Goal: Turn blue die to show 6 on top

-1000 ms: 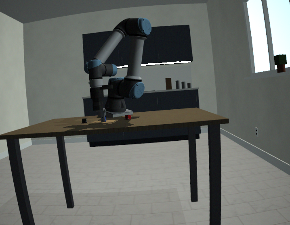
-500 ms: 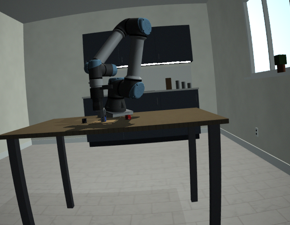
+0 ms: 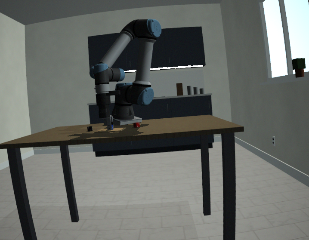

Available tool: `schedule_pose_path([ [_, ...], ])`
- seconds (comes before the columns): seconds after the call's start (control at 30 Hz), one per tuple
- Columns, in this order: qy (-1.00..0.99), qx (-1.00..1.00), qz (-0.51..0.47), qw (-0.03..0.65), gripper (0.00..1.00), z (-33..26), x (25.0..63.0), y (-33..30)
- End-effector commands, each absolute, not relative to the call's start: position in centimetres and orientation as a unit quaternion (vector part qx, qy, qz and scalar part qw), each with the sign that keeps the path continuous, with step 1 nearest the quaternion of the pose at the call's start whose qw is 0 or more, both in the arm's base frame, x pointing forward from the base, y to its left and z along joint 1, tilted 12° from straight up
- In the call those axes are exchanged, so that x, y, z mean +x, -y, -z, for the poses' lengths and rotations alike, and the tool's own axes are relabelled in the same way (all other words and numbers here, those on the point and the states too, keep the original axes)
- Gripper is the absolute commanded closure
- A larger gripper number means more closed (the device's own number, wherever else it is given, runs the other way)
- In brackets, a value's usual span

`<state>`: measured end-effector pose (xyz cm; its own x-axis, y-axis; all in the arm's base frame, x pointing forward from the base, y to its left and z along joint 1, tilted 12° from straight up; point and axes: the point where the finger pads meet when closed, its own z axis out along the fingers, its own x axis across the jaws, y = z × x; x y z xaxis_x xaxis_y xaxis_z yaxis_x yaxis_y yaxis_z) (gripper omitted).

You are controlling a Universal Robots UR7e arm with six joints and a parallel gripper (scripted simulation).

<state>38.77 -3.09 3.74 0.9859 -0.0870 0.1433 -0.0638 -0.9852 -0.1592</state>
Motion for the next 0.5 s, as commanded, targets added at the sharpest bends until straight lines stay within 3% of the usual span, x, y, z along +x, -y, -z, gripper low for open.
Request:
schedule_pose_path([
  [0.0,-0.038,-0.993,0.076,0.077,0.21,-3.77,38.8,3.12],
  [0.47,-0.038,-0.993,0.076,0.077,0.21,-4.18,38.74,3.18],
])
